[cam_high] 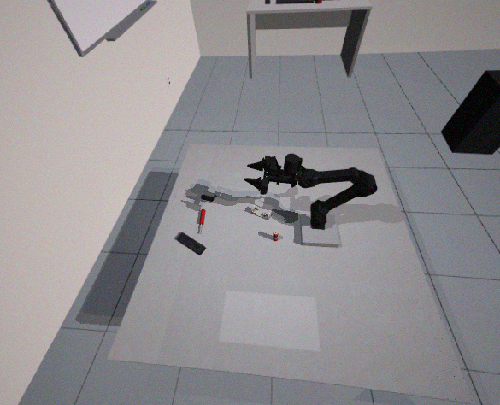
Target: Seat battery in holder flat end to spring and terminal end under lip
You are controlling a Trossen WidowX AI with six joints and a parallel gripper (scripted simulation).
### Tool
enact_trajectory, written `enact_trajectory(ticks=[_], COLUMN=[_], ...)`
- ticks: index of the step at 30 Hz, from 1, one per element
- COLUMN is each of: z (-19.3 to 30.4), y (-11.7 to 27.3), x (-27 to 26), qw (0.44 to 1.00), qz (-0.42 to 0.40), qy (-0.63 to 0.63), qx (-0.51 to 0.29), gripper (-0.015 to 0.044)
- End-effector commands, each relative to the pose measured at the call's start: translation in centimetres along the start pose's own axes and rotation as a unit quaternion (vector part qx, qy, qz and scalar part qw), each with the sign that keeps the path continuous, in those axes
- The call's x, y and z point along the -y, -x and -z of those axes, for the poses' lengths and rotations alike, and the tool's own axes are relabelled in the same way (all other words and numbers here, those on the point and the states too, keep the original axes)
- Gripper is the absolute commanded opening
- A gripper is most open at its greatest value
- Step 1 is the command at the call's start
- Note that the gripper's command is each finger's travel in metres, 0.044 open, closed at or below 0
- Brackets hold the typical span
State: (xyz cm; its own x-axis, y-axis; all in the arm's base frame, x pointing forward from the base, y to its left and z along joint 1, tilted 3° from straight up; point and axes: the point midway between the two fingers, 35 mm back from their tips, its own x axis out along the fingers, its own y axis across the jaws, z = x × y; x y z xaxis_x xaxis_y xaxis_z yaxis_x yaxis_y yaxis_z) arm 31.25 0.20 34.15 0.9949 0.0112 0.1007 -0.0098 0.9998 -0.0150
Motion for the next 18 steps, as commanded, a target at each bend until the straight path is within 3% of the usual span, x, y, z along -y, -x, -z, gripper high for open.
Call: enact_trajectory(ticks=[1, 3, 7, 15, 18], z=[0.3, 2.6, 9.7, 16.5, 18.0], y=[-0.1, -1.0, -0.8, 4.1, 6.7], x=[-0.2, -1.9, -7.3, -12.7, -13.9], qw=[1.0, 0.996, 0.953, 0.848, 0.8], qz=[-0.003, -0.026, -0.074, -0.079, -0.065], qy=[-0.003, -0.029, -0.08, -0.074, -0.053], qx=[-0.008, -0.074, -0.282, -0.52, -0.594], gripper=[0.0374, 0.0321, 0.0216, 0.0006, 0.0])
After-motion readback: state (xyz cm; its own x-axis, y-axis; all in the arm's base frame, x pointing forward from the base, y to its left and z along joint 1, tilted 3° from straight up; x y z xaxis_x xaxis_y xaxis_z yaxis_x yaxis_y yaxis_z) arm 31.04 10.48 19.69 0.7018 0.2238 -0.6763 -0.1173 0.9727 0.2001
